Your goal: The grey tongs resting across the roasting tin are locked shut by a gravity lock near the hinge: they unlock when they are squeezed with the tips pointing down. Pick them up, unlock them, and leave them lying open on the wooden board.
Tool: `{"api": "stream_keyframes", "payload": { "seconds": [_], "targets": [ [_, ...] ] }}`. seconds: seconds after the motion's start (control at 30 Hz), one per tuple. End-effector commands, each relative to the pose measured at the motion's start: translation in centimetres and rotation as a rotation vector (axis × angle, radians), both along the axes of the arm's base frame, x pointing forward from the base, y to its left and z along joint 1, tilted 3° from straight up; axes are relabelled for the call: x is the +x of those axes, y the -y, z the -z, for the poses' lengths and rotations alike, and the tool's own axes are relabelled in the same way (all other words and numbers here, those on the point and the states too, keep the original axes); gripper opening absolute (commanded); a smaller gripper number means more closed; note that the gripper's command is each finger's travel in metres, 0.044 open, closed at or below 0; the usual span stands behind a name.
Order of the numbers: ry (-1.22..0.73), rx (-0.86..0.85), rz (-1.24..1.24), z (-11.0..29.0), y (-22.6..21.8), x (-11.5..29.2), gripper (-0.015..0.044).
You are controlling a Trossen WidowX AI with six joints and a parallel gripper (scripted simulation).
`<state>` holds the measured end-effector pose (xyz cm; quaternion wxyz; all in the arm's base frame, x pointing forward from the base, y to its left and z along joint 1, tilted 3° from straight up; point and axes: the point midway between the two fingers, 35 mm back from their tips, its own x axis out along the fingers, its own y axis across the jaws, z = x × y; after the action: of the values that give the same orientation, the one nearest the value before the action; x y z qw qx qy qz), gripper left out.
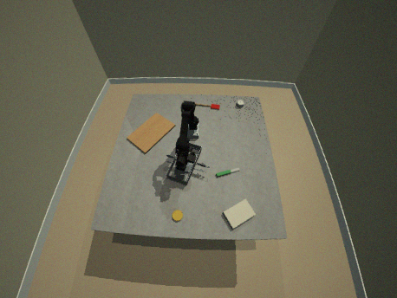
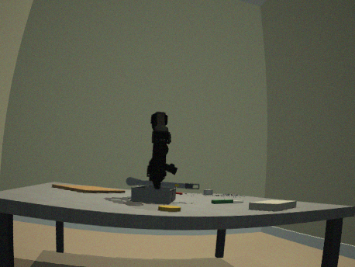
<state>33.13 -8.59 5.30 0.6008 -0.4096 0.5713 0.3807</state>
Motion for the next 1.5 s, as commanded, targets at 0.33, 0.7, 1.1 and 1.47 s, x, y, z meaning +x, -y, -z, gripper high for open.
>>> {"api": "stream_keyframes", "payload": {
  "seconds": [0.33, 0.7, 1.1, 1.47],
  "targets": [
    [0.018, -0.009, -0.002, -7.2, -0.1, -0.3, -0.015],
    [0.016, 0.0, 0.115, -6.9, 2.0, -0.8, -0.015],
    [0.023, 0.015, 0.464, -6.9, 8.6, -3.1, -0.015],
    [0.027, 0.026, 0.778, -6.9, 14.0, -6.3, -0.015]
  ]
}}
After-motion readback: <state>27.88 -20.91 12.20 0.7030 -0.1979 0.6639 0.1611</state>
